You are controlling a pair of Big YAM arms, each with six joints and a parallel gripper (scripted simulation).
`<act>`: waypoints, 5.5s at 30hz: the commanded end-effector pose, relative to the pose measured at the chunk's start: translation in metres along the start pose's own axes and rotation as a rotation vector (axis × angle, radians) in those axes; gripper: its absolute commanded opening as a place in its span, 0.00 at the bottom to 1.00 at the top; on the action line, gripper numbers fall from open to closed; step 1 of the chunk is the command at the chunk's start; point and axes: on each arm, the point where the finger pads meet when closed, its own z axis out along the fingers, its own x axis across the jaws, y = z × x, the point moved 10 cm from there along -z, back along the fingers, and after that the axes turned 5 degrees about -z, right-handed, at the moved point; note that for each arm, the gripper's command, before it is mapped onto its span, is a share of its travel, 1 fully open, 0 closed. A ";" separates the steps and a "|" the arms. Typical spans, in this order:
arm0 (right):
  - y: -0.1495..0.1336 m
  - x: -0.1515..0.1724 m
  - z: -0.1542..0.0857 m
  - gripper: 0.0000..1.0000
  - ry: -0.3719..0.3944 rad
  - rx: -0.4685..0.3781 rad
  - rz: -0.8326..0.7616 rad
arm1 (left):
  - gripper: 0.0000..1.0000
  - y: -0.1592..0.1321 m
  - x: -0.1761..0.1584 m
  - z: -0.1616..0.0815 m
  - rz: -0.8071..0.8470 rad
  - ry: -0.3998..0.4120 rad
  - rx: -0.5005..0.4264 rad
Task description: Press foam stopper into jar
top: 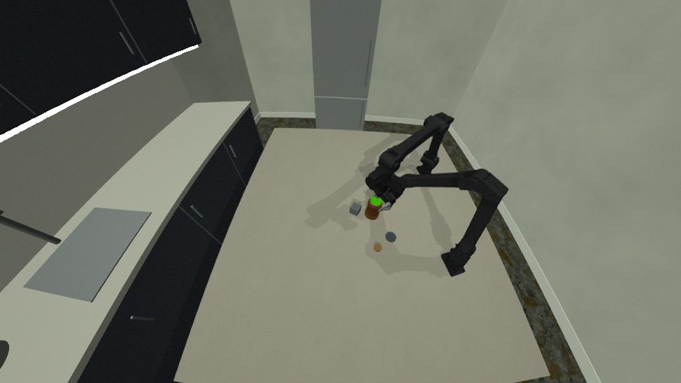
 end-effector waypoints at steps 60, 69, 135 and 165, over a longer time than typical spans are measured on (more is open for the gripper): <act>-0.008 0.002 0.052 0.00 0.023 -0.002 0.002 | 0.64 -0.011 0.001 -0.006 -0.048 0.017 0.006; -0.008 0.001 0.056 0.00 0.018 -0.001 0.002 | 0.64 -0.011 0.001 -0.006 -0.048 0.017 0.006; -0.010 -0.015 0.037 0.00 -0.007 0.002 0.004 | 0.64 -0.011 0.001 -0.006 -0.048 0.017 0.006; -0.009 -0.007 -0.040 0.00 -0.078 0.012 0.006 | 0.64 -0.011 0.001 -0.006 -0.048 0.017 0.006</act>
